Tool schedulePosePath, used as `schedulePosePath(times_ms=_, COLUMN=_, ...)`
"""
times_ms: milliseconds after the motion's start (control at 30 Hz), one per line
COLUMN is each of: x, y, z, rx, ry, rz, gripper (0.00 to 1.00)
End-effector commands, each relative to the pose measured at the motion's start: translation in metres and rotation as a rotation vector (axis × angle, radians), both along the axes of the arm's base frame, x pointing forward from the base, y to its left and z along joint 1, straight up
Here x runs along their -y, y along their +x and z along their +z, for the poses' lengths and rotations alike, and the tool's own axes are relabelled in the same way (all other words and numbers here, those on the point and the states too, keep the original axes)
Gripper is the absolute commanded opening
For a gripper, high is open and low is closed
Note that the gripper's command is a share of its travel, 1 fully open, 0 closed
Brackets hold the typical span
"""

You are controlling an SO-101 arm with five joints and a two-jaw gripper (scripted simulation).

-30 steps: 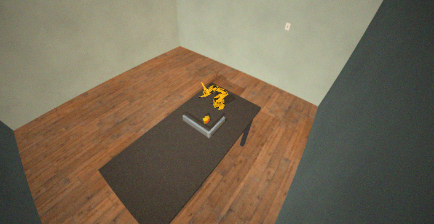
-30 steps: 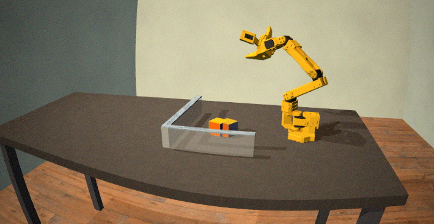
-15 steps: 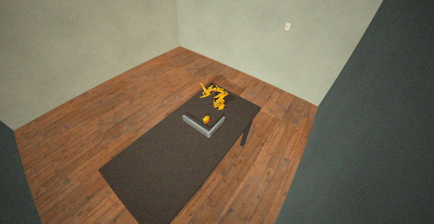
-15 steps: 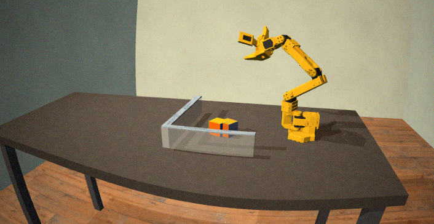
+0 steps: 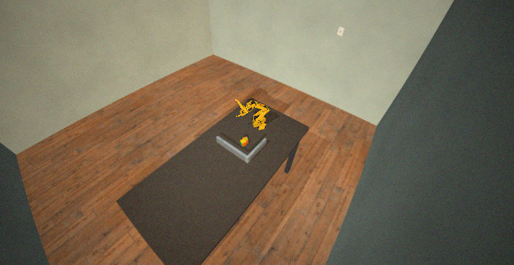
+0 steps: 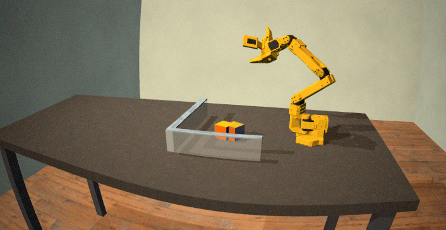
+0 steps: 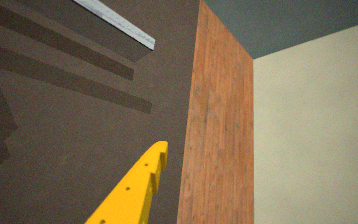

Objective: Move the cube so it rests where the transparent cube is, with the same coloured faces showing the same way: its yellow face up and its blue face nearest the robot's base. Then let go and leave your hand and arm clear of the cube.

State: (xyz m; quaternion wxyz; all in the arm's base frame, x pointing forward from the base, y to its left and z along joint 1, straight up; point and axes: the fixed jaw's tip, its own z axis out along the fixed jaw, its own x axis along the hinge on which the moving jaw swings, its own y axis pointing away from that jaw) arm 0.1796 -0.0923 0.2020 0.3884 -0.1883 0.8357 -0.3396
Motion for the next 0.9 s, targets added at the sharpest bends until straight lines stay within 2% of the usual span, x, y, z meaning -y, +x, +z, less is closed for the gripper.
schedulePosePath(times_ms=0, x=-0.001, y=0.001, z=0.007, rx=0.010, ry=-0.029, rz=0.021, gripper=0.92)
schedulePosePath(times_ms=867, x=-0.006, y=0.010, z=-0.005, rx=-0.145, ry=-0.108, rz=0.152, gripper=0.86)
